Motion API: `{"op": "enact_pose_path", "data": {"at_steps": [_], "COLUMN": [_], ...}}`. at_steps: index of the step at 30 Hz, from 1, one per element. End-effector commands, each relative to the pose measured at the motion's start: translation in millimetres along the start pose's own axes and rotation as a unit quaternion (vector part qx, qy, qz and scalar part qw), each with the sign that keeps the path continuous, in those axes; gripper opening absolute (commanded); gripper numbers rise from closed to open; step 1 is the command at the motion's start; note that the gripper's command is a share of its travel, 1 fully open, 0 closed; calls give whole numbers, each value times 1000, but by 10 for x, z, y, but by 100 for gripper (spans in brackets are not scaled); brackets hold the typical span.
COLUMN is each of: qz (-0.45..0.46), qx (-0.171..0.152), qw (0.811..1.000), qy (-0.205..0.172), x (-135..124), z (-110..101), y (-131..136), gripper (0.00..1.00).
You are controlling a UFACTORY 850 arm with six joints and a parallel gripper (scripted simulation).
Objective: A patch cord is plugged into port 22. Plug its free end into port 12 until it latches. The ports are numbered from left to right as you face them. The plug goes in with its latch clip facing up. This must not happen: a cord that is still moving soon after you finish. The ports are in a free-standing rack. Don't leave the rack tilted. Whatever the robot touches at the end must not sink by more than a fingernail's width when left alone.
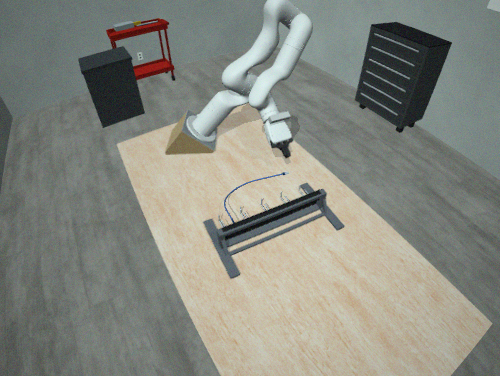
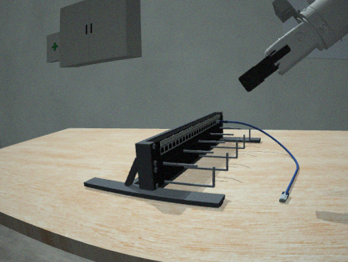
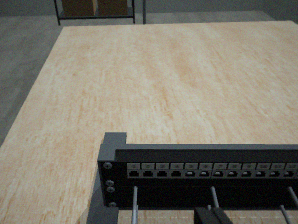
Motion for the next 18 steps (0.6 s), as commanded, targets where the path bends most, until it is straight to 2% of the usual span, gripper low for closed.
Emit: {"op": "enact_pose_path", "data": {"at_steps": [1,9,18], "qz": [-3,-4,-4], "qx": [-1,-1,-1], "qw": [1000,1000,1000], "qy": [4,4,4], "x": [9,9,12], "z": [5,104,477], "y": [2,2,5], "gripper": [0,0,0]}}
Point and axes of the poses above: the point where the finger pads meet when closed, its own z axis out along the fingers, its own y axis across the jaws, x = y × z, the point moved 3 cm from there along -z, back along the fingers, and after that the axes turned 3 degrees about -z, right-handed, at the moved point
